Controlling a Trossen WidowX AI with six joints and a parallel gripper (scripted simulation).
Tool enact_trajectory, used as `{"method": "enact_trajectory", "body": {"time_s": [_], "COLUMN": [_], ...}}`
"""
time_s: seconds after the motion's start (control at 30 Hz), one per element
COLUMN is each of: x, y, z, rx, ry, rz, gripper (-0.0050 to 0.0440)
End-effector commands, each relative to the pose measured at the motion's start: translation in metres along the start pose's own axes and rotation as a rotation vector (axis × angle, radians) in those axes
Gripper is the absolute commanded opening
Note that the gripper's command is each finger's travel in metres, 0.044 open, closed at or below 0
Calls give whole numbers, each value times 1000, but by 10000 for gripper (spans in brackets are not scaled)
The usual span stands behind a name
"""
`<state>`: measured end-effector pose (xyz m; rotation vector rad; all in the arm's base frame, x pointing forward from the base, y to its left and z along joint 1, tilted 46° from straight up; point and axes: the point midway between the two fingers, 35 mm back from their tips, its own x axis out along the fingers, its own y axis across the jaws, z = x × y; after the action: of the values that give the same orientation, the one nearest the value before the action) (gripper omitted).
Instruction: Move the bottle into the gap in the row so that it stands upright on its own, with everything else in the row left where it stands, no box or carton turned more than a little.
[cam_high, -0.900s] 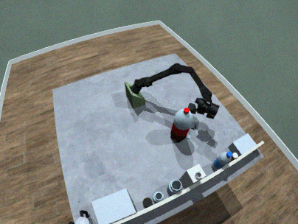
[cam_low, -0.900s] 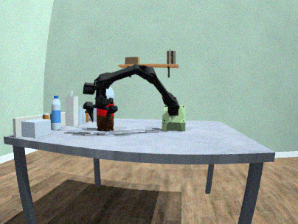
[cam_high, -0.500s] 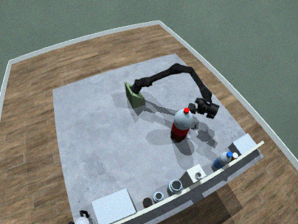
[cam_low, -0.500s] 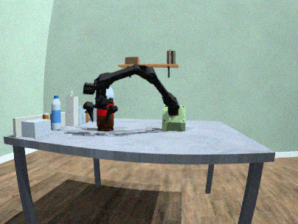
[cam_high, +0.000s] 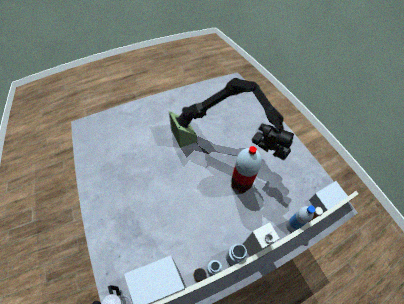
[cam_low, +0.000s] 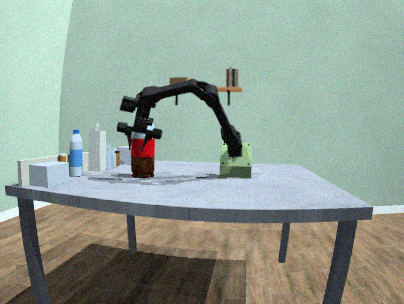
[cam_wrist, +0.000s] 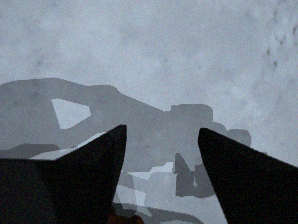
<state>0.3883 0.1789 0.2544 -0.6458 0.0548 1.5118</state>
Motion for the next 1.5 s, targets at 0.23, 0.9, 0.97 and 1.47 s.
{"method": "enact_trajectory", "body": {"time_s": [0.23,0.9,0.97,1.47], "x": [-94,-215,-224,-245], "y": [13,94,106,147], "z": [-5,-28,-31,-42], "rx": [385,1184,1267,1523], "ry": [51,-134,-184,-400], "rz": [-290,-869,-940,-1160], "gripper": [16,-3,-3,-50]}}
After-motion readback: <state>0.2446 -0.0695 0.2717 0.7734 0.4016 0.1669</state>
